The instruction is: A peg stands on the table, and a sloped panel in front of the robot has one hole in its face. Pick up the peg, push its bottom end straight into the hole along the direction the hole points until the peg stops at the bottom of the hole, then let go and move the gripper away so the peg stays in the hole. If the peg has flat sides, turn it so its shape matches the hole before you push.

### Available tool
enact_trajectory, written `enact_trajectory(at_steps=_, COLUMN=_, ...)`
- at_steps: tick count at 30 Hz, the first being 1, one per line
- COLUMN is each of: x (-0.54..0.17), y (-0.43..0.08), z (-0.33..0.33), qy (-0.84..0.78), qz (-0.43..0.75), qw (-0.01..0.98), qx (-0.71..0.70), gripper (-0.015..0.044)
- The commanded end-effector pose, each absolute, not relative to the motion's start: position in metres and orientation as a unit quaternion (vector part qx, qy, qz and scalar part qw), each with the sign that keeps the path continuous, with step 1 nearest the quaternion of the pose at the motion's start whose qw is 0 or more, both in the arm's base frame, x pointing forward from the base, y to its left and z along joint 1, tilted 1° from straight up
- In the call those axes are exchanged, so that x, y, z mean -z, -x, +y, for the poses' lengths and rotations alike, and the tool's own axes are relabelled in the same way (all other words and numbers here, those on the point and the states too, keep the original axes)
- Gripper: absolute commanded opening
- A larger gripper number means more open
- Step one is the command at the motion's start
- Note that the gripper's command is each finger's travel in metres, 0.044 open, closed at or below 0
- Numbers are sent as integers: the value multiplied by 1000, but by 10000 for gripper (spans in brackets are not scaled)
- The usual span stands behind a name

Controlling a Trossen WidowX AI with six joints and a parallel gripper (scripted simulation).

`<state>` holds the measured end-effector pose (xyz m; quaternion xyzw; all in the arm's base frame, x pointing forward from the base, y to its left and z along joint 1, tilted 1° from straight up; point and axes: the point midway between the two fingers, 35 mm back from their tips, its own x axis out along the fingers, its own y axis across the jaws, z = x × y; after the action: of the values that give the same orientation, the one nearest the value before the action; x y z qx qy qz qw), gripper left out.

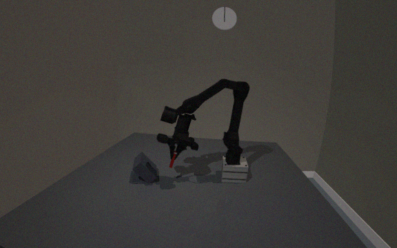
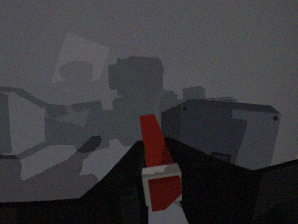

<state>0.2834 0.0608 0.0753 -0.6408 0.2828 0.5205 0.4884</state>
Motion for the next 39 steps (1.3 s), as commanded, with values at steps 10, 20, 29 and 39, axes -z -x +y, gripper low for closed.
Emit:
enact_trajectory(at_steps=10, x=-76, y=-285, z=57, qy=607, qz=305, qw=549, qx=-487, gripper=0)
enact_trajectory(at_steps=20, x=-77, y=-288, z=53, qy=579, qz=320, qw=592, qx=-460, gripper=0)
enact_trajectory(at_steps=29, x=-78, y=-289, z=50, qy=552, qz=331, qw=629, qx=-436, gripper=0)
enact_trajectory(at_steps=39, x=-79, y=-291, z=46, qy=520, qz=342, qw=668, qx=-408, gripper=0)
